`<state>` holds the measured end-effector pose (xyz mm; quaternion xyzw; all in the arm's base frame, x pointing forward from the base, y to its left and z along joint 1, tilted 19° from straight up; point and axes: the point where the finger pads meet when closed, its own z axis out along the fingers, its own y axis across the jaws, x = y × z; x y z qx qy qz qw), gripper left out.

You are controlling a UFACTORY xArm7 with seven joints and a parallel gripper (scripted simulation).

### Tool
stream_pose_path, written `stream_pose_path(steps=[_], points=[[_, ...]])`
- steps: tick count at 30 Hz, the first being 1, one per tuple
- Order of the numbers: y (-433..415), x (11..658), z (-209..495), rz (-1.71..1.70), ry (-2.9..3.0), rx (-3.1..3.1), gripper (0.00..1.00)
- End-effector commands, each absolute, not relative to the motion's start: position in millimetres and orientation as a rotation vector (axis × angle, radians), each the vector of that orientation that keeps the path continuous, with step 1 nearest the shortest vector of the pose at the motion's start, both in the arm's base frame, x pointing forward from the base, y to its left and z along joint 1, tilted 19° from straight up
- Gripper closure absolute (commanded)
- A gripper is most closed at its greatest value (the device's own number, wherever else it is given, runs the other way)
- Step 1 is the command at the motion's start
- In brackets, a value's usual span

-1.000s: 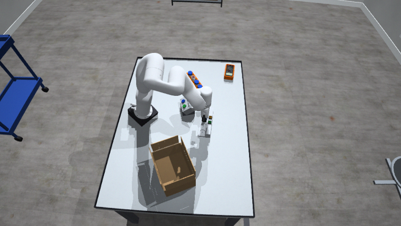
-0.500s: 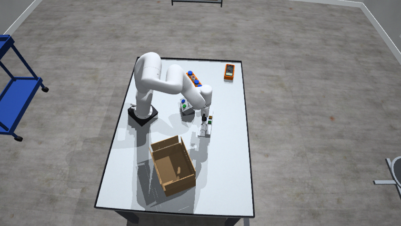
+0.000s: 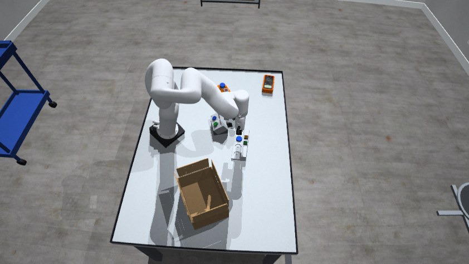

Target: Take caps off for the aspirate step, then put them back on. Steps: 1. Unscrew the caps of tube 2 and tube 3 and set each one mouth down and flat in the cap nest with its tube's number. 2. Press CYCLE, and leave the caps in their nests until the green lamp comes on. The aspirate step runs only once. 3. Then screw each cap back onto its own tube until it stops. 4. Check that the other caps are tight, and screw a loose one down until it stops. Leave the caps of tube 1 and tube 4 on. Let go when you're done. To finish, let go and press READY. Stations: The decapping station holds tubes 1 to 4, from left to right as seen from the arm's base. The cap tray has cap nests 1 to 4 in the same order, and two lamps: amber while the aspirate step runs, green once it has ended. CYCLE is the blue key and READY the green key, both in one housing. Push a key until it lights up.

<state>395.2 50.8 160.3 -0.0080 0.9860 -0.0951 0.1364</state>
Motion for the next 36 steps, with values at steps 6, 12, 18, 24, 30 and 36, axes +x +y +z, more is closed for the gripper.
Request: stream_pose_path(steps=[6,12,18,24,30,36], points=[[59.4,385.3,203.0,-0.273,2.848,-0.024,0.54],[62.8,380.3,220.1,-0.273,2.848,-0.024,0.54],[85.5,372.2,213.3,-0.219,2.812,0.329,0.54],[114.7,361.7,204.5,-0.148,2.717,0.744,0.54],[139.0,353.0,197.3,-0.085,2.588,1.095,0.54],[167.7,342.7,188.6,-0.009,2.38,1.485,0.54]])
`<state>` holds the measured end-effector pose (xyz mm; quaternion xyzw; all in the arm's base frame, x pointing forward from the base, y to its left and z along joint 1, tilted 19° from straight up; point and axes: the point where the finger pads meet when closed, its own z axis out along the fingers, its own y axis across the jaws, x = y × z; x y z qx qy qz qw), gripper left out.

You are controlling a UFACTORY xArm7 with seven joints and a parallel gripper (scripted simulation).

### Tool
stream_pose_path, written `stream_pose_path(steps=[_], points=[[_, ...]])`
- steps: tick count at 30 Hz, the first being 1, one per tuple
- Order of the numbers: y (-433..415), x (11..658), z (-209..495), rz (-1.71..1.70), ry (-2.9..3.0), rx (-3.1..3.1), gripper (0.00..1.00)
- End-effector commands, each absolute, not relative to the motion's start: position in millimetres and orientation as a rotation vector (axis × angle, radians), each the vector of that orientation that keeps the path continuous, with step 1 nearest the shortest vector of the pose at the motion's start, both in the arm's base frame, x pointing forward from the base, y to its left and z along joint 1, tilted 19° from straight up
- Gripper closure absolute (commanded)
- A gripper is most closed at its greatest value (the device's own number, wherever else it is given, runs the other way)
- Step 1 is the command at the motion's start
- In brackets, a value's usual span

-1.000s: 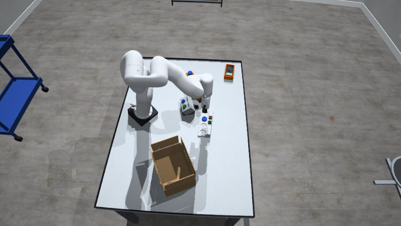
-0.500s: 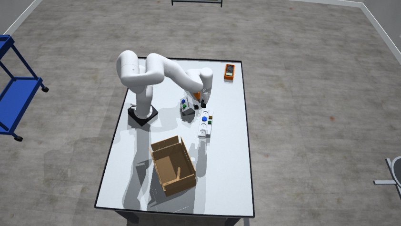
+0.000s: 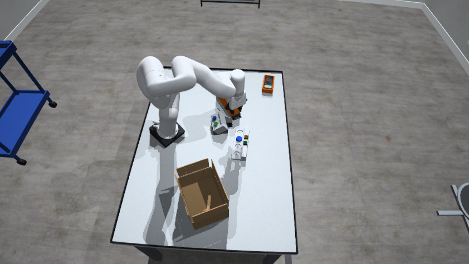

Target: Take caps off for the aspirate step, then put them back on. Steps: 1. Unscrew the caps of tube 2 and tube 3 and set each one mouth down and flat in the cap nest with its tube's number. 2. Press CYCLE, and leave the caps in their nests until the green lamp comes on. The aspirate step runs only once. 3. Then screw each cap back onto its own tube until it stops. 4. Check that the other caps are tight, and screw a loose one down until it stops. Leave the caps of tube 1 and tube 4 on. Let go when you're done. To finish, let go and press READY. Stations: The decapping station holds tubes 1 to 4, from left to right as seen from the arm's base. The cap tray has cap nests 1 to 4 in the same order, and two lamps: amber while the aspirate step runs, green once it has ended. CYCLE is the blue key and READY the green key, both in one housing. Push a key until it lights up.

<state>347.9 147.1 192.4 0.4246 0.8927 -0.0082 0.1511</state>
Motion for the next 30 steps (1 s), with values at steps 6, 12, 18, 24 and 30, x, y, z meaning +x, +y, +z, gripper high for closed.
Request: stream_pose_path(steps=[6,12,18,24,30], points=[[196.3,332.5,180.1,0.066,2.121,1.841,0.54],[215.2,325.7,174.4,0.115,1.922,2.056,0.54],[259.2,309.8,161.2,0.128,1.846,2.123,0.54],[299.0,295.4,149.3,0.128,1.847,2.124,0.54],[299.0,295.5,149.3,0.128,1.847,2.124,0.54]])
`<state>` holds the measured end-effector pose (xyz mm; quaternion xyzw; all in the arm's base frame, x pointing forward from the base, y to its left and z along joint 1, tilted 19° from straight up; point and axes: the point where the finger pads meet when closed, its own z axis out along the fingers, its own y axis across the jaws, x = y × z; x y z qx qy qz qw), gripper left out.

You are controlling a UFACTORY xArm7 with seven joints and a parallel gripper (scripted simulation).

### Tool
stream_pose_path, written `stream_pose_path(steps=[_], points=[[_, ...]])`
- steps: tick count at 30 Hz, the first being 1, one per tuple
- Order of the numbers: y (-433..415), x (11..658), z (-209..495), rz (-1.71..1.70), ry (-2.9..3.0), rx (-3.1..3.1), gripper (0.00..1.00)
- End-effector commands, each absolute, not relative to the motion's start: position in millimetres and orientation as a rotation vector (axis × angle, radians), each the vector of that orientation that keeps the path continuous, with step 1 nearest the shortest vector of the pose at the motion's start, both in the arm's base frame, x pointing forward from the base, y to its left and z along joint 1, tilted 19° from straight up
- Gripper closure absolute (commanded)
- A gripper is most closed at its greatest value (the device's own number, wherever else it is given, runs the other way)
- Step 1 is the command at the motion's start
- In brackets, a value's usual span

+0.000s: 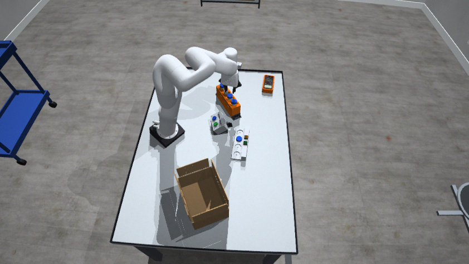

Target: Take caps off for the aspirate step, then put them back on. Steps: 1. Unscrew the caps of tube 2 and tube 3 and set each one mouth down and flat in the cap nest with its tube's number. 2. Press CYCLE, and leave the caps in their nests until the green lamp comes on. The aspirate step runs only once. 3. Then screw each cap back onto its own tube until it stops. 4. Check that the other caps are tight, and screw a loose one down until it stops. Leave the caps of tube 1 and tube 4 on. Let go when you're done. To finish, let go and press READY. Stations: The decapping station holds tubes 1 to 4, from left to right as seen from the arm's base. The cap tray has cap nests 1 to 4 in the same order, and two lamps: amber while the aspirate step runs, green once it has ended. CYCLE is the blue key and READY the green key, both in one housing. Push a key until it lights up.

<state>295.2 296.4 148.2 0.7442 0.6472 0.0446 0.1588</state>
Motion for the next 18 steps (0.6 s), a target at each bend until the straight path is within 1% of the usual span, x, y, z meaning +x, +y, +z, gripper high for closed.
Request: stream_pose_path(steps=[1,13,18], points=[[299.0,295.5,149.3,0.128,1.847,2.124,0.54],[292.5,305.3,115.7,0.128,1.847,2.124,0.54],[292.5,305.3,115.7,0.128,1.847,2.124,0.54]])
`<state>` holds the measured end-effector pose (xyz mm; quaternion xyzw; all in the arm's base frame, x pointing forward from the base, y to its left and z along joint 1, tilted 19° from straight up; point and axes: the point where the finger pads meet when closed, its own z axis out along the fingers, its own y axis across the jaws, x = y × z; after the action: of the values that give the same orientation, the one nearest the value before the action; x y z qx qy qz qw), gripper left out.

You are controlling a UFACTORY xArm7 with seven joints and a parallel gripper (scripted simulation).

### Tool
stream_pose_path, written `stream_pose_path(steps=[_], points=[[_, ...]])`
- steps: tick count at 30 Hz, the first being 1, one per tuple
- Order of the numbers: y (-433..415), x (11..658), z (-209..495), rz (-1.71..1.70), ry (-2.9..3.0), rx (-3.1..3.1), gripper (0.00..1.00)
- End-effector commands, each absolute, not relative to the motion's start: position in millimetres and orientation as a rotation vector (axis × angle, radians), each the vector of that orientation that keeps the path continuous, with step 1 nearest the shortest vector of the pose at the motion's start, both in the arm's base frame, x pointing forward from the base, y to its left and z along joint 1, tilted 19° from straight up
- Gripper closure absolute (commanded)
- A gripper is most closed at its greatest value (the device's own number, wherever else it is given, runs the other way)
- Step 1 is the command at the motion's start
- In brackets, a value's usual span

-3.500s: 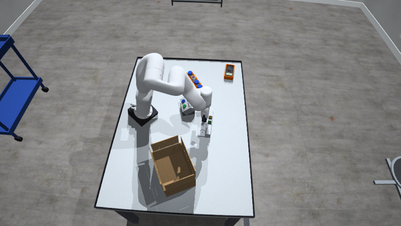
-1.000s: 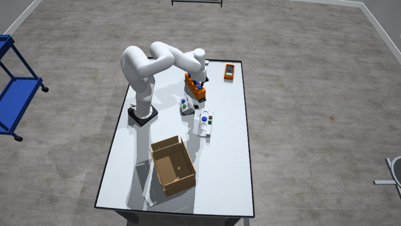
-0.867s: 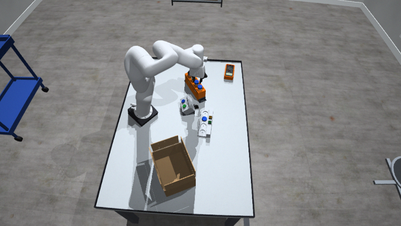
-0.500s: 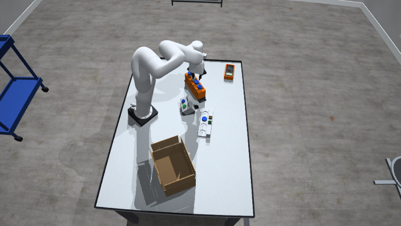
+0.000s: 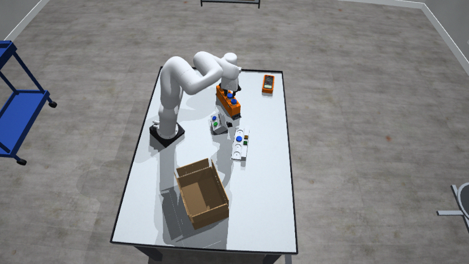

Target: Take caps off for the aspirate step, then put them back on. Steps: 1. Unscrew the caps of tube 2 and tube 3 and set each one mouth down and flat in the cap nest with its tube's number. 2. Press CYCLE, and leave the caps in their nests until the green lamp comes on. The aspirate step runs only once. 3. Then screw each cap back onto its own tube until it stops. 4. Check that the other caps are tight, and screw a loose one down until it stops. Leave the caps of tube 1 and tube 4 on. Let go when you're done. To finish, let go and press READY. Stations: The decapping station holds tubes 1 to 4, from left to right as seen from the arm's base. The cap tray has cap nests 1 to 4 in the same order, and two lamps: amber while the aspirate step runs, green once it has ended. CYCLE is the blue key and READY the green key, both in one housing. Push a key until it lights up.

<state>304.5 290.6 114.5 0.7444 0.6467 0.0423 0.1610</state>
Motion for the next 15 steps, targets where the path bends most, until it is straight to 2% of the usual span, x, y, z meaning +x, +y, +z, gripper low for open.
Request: stream_pose_path(steps=[1,15], points=[[292.5,305.3,115.7,0.128,1.847,2.124,0.54],[291.2,306.9,110.1,0.128,1.847,2.123,0.54]])
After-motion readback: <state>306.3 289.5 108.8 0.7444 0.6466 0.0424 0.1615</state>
